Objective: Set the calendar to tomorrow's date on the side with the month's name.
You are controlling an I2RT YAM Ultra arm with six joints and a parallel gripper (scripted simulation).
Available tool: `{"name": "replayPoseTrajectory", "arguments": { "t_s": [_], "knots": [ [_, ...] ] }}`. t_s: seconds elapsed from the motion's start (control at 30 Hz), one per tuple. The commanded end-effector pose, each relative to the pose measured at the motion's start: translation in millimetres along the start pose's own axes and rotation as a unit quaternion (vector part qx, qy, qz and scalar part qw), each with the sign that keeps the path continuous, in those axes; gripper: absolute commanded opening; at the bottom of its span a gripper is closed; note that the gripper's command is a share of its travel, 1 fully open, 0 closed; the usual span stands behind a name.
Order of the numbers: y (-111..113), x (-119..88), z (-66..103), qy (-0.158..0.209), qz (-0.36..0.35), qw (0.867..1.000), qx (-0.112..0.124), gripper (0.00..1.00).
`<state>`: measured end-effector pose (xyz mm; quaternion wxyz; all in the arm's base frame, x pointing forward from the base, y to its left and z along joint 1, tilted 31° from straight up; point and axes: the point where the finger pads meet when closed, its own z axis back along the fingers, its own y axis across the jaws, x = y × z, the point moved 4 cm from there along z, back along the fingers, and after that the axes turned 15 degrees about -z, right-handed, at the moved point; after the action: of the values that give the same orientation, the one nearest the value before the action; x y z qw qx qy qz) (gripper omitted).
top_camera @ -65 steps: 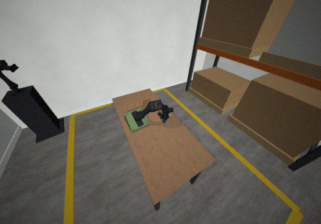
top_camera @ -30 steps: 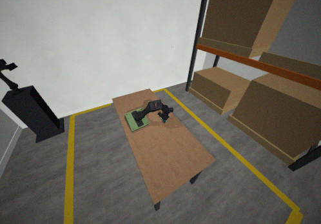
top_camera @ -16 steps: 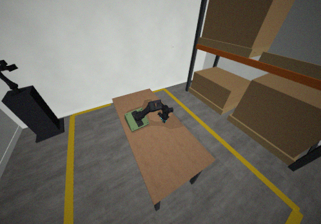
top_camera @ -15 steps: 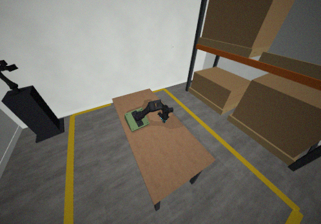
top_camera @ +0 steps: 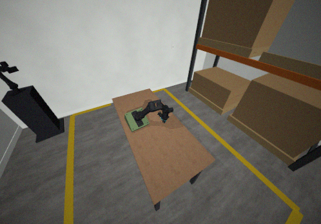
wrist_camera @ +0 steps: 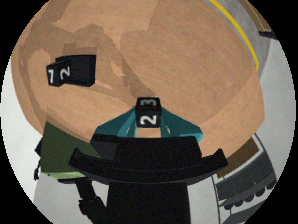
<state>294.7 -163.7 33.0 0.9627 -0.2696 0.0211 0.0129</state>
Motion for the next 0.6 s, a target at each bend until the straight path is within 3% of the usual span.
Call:
{"name": "replayPoseTrajectory", "arguments": {
  "t_s": [0.0, 0.57],
  "knots": [
    [0.0, 1.9, 2.2, -0.005, 0.0, 1.0, -0.001, 0.27],
    [0.0, 1.9, -0.6, -0.005, 0.0, 1.0, -0.001, 0.27]
  ]
}}
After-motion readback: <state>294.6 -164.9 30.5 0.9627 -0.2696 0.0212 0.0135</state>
